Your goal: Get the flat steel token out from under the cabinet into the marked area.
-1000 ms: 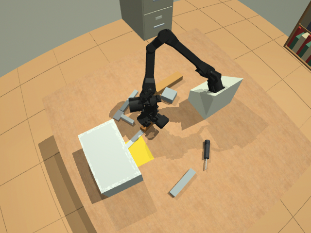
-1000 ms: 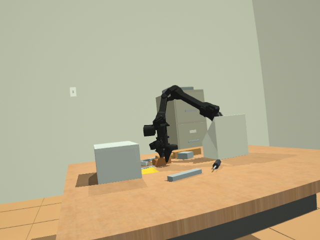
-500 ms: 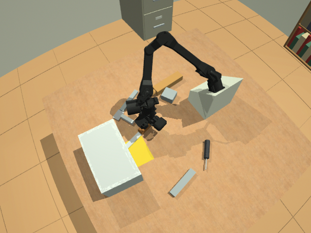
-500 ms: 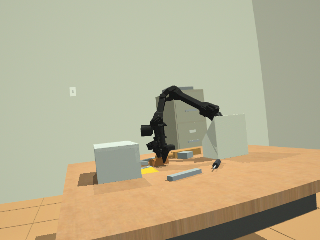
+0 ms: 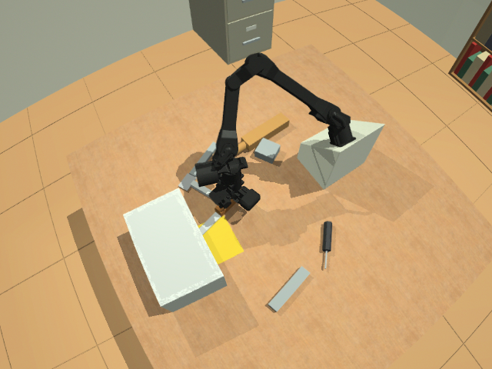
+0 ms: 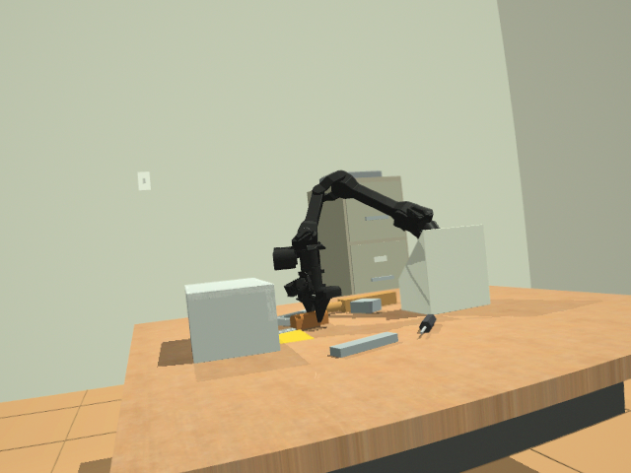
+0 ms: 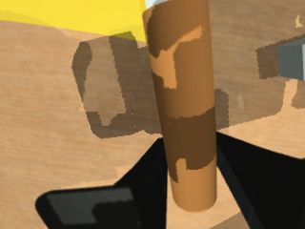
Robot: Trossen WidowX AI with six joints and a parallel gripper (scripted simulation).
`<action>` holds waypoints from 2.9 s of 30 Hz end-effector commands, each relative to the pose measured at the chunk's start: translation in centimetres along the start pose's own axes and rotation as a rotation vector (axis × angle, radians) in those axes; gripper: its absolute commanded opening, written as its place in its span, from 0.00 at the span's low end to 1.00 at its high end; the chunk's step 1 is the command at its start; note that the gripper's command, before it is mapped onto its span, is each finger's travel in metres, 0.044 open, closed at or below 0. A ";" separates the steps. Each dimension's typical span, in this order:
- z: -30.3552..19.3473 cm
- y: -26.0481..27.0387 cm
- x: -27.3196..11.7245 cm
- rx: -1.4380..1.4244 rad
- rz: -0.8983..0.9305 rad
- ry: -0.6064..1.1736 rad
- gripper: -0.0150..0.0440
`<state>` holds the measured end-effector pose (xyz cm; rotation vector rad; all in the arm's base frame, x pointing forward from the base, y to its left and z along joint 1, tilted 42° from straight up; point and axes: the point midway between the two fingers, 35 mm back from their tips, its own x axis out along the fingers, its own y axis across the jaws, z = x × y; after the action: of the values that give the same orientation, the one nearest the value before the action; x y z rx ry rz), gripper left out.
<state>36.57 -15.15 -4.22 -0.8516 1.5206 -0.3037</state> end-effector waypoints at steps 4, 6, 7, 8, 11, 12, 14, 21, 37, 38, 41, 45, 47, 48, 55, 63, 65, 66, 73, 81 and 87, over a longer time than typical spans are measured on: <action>0.9 0.0 0.0 0.006 -0.001 -0.001 0.25; 1.1 0.0 0.0 0.006 -0.001 -0.001 0.25; 1.2 0.0 0.0 0.006 -0.001 -0.001 0.25; 1.3 0.0 0.0 0.006 -0.001 -0.001 0.25; 1.6 0.0 0.0 0.007 -0.001 -0.001 0.25; 1.7 0.0 0.0 0.007 -0.001 -0.002 0.25; 1.9 0.0 0.0 0.007 -0.001 -0.002 0.25; 2.6 0.0 0.0 0.007 -0.001 -0.002 0.25; 3.5 1.0 0.1 0.007 -0.001 -0.002 0.25; 3.5 1.1 0.1 0.007 -0.001 -0.002 0.25; 3.5 1.4 0.1 0.007 -0.001 -0.002 0.25; 3.5 1.6 0.1 0.007 0.000 -0.002 0.25; 3.5 1.6 0.1 0.007 0.000 -0.002 0.25; 3.5 1.6 0.1 0.007 0.000 -0.002 0.25; 3.1 1.5 0.1 0.007 0.000 -0.002 0.25; 2.3 1.5 0.1 0.007 0.000 -0.002 0.25; 2.1 1.4 0.1 0.007 0.000 -0.002 0.25; 2.0 1.4 0.1 0.007 0.000 -0.002 0.25; 1.2 1.4 0.1 0.006 0.000 -0.001 0.25; 0.4 1.4 0.1 0.006 0.000 -0.001 0.25; -0.2 1.4 0.1 0.006 0.000 -0.001 0.25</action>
<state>36.42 -14.14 -5.15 -0.8461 1.5136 -0.3116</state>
